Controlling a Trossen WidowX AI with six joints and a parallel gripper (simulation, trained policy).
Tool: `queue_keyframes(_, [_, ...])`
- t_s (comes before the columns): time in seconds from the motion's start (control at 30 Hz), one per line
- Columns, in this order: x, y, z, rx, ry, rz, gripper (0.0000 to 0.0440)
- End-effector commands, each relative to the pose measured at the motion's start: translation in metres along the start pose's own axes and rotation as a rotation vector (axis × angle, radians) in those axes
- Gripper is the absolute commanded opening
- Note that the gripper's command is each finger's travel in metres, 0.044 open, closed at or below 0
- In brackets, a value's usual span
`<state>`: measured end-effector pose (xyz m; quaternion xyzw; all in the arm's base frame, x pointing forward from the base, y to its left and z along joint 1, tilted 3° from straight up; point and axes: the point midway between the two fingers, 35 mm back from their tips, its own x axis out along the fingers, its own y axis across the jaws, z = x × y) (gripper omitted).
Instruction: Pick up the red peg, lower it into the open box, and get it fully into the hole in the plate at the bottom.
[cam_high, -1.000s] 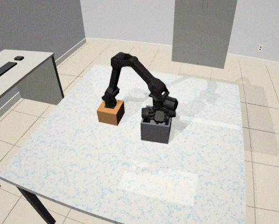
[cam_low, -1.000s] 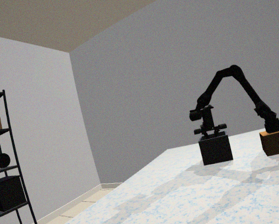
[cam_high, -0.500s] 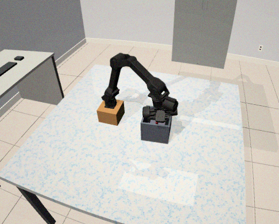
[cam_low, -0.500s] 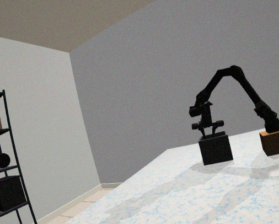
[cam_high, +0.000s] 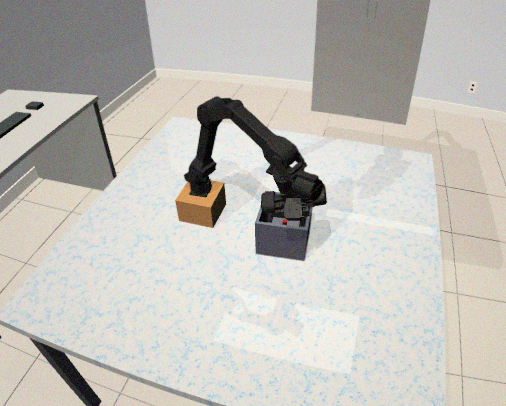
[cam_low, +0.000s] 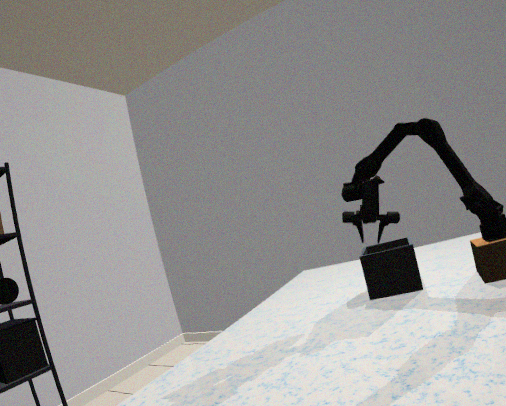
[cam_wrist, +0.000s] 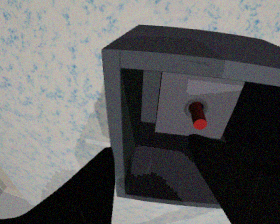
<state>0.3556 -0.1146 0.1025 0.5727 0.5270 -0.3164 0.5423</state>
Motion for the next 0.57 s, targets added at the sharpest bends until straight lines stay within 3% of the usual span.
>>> queue_keyframes(0.0, [-0.012,0.008,0.004,-0.014,-0.004,0.042,0.0236])
queue_keyframes(0.53, [-0.095,0.052,0.010,-0.150,-0.042,0.272,0.0226])
